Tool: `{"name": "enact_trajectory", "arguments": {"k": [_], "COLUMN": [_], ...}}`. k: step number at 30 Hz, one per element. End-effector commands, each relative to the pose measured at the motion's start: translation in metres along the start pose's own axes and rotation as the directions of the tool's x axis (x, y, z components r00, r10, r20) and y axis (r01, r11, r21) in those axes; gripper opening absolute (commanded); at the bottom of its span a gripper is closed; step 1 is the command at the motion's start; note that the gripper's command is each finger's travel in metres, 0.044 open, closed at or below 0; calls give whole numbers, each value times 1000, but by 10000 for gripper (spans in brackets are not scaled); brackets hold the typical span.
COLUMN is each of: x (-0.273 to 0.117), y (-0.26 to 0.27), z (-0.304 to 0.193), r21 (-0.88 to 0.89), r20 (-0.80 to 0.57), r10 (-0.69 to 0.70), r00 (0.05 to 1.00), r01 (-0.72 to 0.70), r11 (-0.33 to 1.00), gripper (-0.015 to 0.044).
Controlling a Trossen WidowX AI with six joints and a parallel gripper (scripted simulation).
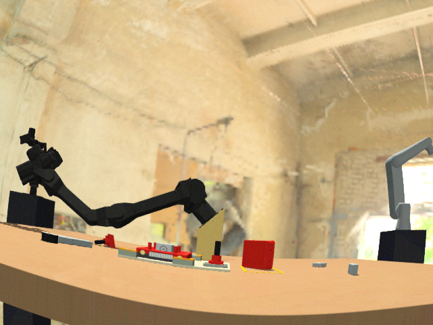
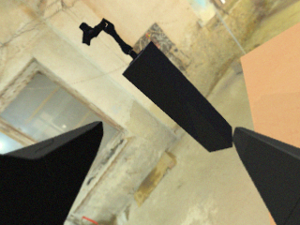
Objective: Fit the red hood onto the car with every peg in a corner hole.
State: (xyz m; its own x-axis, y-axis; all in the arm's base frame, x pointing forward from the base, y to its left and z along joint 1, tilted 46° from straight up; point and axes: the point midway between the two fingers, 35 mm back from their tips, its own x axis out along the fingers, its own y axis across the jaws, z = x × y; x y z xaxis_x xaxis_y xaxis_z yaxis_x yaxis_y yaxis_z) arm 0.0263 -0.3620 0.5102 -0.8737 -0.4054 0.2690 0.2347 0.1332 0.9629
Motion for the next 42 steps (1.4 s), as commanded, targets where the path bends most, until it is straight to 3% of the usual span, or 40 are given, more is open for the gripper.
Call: {"name": "enact_trajectory", "arguments": {"k": [1,5,17,22,29,42], "x": [0,9,46,40,5,-127], "y": [0,19,93,115,134,121], "z": [0,22,192,271,381,546], "r21": [-7,-96,-137,-173,-218,-159], "r20": [0,36,376,538,753,980], "r10": [3,58,202,243,272,162], "r00": [1000,998,904,807,599,116], "r01": [-3,-54,-162,-176,-162,-34], "r11": [1000,994,977,969,962,987], "gripper": [414,309,0,0,0,0]}}
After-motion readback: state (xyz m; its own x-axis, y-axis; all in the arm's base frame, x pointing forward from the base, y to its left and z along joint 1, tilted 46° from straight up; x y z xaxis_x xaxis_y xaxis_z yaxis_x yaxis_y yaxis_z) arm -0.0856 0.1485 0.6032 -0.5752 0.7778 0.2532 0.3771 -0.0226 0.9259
